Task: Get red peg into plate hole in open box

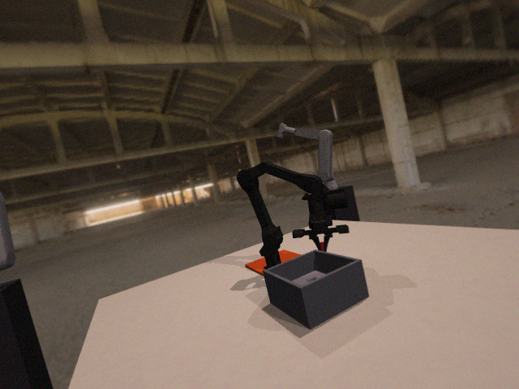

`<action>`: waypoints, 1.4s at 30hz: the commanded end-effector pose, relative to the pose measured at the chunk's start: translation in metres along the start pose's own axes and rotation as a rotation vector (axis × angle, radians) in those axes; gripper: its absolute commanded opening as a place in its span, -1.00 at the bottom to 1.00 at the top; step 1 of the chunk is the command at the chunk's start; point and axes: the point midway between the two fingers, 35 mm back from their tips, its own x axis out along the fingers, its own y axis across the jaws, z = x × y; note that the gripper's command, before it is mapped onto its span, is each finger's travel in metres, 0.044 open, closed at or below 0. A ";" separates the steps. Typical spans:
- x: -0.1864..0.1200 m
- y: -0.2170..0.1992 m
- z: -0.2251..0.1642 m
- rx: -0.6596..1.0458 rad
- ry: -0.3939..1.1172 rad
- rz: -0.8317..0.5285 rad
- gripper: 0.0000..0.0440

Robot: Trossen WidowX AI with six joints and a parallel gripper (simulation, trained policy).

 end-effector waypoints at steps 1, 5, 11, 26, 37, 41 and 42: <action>-0.012 -0.001 0.009 0.001 -0.026 0.010 -1.00; -0.029 -0.003 0.019 0.007 -0.055 0.024 -1.00; -0.055 -0.005 0.039 0.044 -0.097 0.049 -1.00; -0.077 -0.014 0.104 0.211 -0.182 0.049 -1.00; -0.070 -0.023 0.154 0.292 -0.216 0.019 -1.00; -0.064 -0.028 0.172 0.306 -0.218 0.005 -1.00; -0.062 -0.029 0.176 0.308 -0.217 0.001 -1.00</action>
